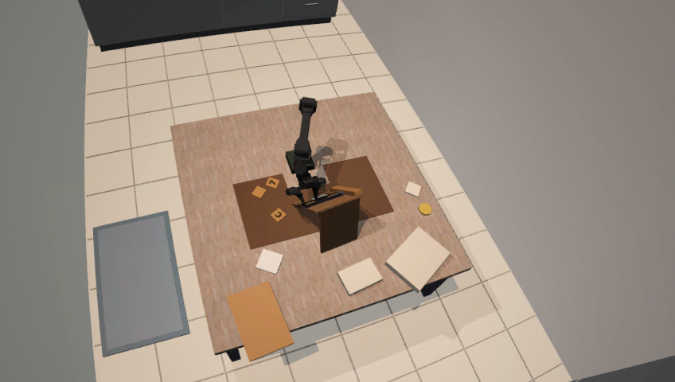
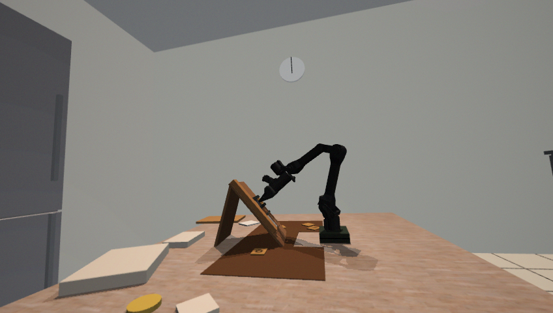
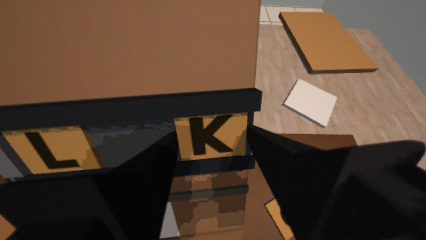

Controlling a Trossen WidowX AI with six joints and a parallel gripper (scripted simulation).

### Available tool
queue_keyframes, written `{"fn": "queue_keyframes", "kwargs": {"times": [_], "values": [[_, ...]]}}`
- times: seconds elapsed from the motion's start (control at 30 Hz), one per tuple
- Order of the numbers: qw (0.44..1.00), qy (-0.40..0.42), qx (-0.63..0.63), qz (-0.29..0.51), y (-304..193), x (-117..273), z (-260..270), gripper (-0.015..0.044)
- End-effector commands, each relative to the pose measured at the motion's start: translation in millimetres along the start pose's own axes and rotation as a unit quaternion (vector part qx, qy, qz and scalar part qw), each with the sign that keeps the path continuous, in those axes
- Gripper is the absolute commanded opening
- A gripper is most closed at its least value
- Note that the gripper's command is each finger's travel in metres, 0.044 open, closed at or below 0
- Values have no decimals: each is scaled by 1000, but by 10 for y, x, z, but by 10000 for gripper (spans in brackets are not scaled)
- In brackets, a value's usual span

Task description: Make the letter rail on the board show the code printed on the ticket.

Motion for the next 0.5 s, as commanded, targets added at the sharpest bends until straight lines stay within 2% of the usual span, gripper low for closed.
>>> {"fn": "queue_keyframes", "kwargs": {"times": [0.0, 0.47], "values": [[1000, -2, -3, 1, -22, 6, 33, 0], [1000, -1, -3, 1, -26, 8, 123, 0]]}}
Point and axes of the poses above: the point midway between the two fingers, 35 mm back from their tips, its own x axis back along the fingers, its own z axis across the jaws, y = z × x, the point moved 4 cm from there along x, back along the fingers, and after that the axes turned 1 degree about -x, right-handed, at the moved point
